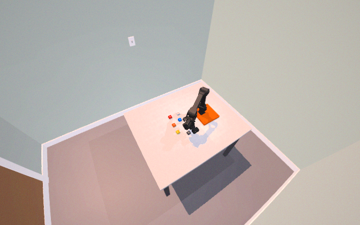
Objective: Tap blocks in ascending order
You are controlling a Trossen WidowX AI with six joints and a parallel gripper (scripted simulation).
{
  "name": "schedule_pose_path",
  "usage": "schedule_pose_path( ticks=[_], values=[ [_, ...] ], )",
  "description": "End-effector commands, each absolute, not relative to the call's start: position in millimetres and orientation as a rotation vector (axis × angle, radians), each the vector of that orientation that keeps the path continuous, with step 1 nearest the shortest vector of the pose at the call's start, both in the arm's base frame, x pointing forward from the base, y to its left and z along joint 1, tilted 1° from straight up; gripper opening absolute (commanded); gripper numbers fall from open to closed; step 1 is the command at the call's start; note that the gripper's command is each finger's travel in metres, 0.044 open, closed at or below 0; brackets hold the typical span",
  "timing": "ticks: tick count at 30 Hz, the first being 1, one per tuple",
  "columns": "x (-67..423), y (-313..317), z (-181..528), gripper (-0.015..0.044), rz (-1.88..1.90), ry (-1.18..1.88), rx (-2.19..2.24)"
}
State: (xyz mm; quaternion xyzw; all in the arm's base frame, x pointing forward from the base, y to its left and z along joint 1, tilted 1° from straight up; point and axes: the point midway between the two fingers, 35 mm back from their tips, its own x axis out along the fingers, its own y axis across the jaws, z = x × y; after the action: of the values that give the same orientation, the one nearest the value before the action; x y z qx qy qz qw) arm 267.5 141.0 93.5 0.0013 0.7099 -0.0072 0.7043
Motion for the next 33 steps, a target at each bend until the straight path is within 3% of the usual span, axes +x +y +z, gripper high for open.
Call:
schedule_pose_path(
  ticks=[1,7,19,25,33],
  values=[
    [266.8,141.0,138.0,0.0020,-0.005,1.550,0.019],
    [273.1,133.9,140.4,0.0020,-0.006,1.547,0.021],
    [345.2,-17.8,142.8,0.0020,-0.018,1.541,0.007],
    [345.9,-20.2,140.7,0.0020,-0.018,1.542,0.006],
    [347.7,-20.9,61.9,0.0020,-0.018,1.542,0.006]
  ],
)
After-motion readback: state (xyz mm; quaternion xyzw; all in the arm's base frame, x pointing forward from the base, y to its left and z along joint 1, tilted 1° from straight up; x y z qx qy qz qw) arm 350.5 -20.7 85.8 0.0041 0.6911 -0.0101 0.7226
